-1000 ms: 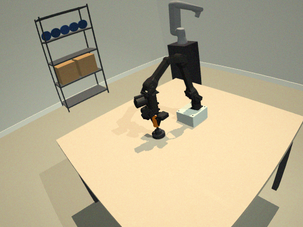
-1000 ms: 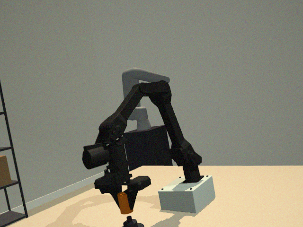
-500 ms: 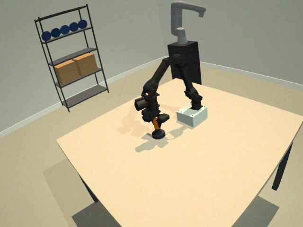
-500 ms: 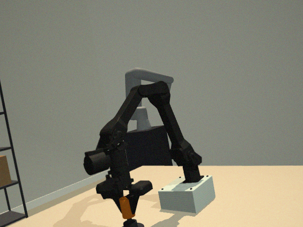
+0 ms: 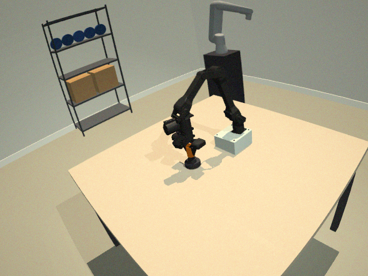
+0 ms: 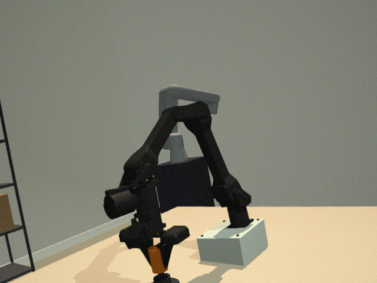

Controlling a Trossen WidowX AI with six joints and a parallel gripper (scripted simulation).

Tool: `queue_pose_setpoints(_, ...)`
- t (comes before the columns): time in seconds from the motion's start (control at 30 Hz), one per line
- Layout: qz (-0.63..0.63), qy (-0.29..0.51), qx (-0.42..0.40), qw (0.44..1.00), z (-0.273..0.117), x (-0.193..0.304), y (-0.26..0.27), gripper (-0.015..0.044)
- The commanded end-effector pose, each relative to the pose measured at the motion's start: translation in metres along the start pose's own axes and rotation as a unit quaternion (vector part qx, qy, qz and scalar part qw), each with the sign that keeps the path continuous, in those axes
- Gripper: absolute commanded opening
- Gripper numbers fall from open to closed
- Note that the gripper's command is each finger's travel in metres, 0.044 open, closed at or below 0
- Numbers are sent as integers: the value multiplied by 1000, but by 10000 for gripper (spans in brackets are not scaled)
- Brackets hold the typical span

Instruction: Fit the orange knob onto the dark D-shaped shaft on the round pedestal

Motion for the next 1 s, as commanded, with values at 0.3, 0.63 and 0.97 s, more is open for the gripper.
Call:
queue_pose_setpoints(0.3, -61, -4, 1, 998, -6, -1, 0, 0)
queue_pose_setpoints(0.63, -104, -4, 1, 995, -2, -2, -1, 0)
queue_pose_setpoints(0.97, -104, -4, 1, 995, -1, -2, -1, 0)
Point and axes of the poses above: the point midway between the two fingers, 35 mm back from their tips, its own z axis out along the fingers, its own y axis across the jaws, x = y × z, the point moved 6 cm from there along -z, back along the fingers, and after that the axes turned 13 degrees about -z, right-handed, at the moved point
